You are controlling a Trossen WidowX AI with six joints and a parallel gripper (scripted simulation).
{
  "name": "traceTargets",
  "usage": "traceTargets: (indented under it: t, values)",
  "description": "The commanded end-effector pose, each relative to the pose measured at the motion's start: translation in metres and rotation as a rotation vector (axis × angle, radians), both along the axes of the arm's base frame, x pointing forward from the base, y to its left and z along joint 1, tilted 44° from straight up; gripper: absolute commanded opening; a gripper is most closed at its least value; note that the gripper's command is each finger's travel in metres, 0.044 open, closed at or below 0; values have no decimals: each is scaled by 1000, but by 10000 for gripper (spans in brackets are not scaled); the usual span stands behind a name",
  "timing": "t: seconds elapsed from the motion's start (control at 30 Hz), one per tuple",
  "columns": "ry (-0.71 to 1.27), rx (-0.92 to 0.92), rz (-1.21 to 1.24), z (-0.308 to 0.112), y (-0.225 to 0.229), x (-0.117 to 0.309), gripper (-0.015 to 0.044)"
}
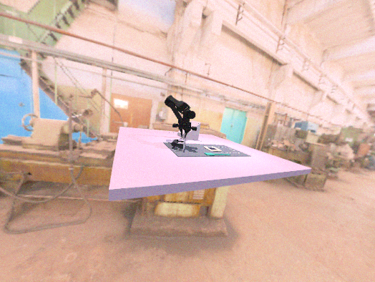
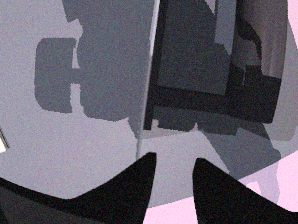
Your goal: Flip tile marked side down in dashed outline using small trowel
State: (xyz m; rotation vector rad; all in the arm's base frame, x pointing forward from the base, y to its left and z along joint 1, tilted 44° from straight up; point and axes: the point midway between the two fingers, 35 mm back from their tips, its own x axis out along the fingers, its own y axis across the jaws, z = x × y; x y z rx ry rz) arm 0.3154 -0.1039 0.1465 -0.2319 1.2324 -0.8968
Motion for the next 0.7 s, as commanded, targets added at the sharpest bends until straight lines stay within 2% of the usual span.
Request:
traceTargets:
  t: [0.0, 0.67]
  values:
    - [-1, 2, -5, -7, 5, 5, 100]
    - [-2, 3, -5, -30, 30, 23, 100]
